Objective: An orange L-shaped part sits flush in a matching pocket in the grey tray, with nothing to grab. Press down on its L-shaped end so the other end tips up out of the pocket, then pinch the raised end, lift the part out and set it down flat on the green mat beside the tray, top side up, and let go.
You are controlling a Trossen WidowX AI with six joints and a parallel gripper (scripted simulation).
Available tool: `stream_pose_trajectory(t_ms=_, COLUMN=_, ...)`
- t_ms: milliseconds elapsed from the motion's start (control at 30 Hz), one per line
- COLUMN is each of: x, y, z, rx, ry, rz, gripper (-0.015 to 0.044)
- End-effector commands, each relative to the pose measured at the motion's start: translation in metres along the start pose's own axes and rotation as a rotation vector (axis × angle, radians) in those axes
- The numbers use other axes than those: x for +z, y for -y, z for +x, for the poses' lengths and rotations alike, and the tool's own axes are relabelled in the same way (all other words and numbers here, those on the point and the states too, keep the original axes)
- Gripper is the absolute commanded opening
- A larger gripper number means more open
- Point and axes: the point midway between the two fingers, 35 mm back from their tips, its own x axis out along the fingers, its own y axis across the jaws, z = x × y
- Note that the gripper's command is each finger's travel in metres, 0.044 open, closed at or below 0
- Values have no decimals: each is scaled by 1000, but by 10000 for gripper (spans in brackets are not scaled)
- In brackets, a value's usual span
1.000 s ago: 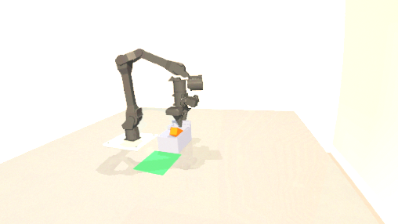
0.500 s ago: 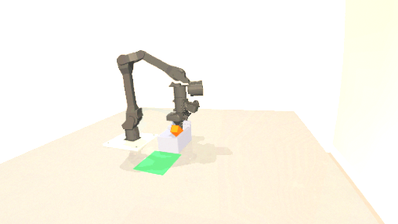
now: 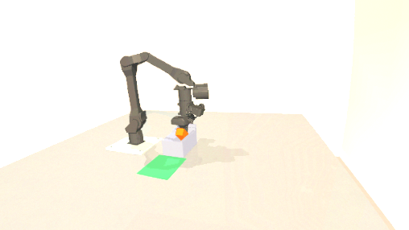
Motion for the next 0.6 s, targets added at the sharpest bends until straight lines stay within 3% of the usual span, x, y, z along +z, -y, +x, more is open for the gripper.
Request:
stream_pose_trajectory(t_ms=0, x=-1, y=1, z=4, rx=-4, ry=-7, rz=3, gripper=180)
stream_pose_trajectory(t_ms=567, x=-1, y=-11, z=-14, rx=-3, ry=-7, rz=3, gripper=180)
